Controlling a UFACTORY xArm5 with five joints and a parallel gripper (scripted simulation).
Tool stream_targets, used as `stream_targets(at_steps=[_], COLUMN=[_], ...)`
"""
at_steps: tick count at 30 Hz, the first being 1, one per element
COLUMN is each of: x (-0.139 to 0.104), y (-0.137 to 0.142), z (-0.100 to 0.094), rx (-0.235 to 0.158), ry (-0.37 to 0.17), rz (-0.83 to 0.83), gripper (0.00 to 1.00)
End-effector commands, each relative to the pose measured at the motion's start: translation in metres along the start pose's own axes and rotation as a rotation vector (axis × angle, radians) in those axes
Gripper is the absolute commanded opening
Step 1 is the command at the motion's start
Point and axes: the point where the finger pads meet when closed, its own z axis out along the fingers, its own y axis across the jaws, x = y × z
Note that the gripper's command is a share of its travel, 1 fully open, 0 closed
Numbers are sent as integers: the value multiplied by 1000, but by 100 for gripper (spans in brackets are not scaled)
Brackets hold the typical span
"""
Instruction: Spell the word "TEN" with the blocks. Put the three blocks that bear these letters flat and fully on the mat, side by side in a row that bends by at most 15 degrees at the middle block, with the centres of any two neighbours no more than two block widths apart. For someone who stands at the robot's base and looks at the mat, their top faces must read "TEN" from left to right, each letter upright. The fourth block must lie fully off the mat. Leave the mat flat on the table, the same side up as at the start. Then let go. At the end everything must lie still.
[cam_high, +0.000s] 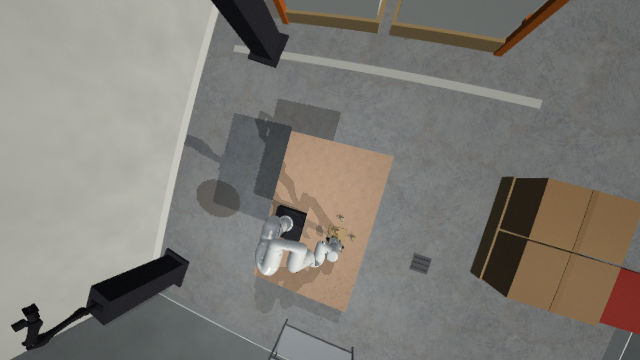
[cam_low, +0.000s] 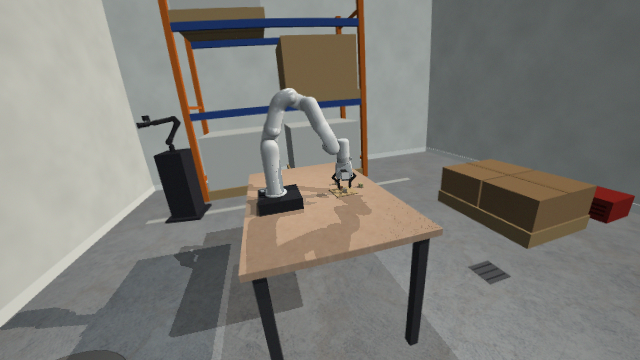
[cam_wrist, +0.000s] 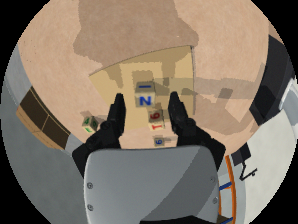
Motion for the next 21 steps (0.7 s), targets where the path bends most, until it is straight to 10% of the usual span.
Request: stream_targets(at_steps=[1,21], x=[0,0], y=[-1,-1], z=[5,20], rx=[3,3], ry=[-1,-1], rz=[0,0], gripper=[63,63])
